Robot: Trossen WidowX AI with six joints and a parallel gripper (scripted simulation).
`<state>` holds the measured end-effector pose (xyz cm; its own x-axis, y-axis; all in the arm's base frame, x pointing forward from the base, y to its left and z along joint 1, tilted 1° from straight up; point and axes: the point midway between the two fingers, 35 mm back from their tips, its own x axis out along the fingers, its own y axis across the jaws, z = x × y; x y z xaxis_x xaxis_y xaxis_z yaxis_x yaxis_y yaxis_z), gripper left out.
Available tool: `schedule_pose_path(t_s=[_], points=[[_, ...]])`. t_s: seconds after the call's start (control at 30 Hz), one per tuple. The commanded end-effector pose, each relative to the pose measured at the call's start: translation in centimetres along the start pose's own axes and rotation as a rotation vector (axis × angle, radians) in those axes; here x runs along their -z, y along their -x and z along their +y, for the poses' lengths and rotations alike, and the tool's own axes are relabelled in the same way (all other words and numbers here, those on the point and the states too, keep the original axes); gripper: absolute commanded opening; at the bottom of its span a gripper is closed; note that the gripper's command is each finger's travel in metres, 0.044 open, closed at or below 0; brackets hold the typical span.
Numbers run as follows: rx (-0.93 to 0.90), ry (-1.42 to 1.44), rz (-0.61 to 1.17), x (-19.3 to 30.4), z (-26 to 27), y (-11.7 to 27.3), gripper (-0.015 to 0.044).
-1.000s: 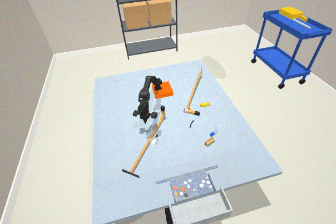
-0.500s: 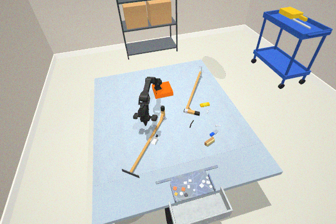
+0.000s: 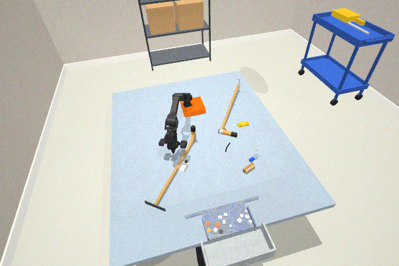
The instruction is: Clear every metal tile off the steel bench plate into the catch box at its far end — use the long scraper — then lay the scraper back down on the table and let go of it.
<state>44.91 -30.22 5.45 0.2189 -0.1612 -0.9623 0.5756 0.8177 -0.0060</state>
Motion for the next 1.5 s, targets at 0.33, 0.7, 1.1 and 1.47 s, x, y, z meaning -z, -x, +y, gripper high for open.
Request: schedule_pose_path(t_s=[0.33, 0.7, 1.1, 1.47], points=[[-0.008, 0.018, 0.033, 1.2, 0.0, -4.0, 0.0], [-0.009, 0.019, 0.034, 1.3, 0.4, -4.7, 0.0], [-0.011, 0.019, 0.024, 0.9, 1.5, -4.8, 0.0], [-0.012, 0.018, 0.015, 0.6, 2.6, -4.8, 0.0]])
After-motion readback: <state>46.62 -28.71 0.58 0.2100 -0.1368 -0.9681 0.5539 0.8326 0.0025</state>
